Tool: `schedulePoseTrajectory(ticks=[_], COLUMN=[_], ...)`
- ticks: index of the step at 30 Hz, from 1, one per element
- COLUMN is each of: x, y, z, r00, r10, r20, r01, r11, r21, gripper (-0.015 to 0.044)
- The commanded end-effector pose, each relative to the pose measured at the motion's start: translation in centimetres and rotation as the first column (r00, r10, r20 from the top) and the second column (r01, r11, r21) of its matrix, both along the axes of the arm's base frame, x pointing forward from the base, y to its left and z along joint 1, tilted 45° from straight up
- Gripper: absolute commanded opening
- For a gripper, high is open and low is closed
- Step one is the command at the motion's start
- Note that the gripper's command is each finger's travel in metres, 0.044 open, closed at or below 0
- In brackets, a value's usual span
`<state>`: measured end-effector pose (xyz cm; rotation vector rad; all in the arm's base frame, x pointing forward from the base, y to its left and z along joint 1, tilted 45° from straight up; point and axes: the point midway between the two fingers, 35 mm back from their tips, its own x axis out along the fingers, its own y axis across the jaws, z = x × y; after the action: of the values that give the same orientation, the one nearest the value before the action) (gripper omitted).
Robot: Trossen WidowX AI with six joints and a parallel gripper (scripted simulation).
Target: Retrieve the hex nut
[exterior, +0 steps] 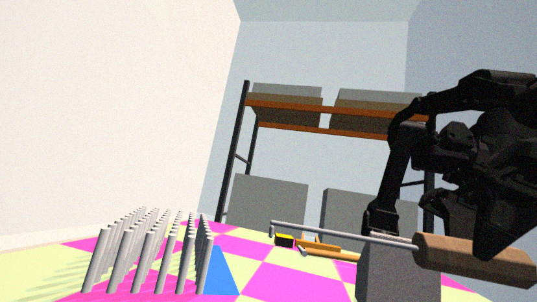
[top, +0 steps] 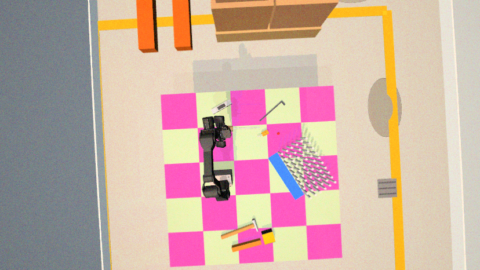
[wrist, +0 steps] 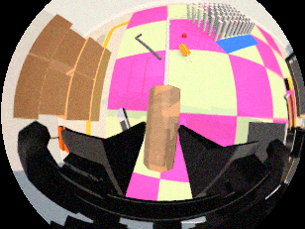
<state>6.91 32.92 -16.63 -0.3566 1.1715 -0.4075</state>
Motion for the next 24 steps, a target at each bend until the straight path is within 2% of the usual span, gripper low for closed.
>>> schedulePoseTrajectory(ticks=[1,11,24], x=[2.1,6.2,13.7], y=[0.4,-1.1,-3.7], z=[1.8,4.9,10.0], r00=[0.999,0.991,0.973], r10=[0.002,0.0,0.054], r20=[-0.039,-0.132,-0.223], r01=[-0.002,0.003,-0.04], r11=[1.0,1.0,0.997], r21=[0.013,0.027,0.066], gripper=[0.0,0.0,0.0])
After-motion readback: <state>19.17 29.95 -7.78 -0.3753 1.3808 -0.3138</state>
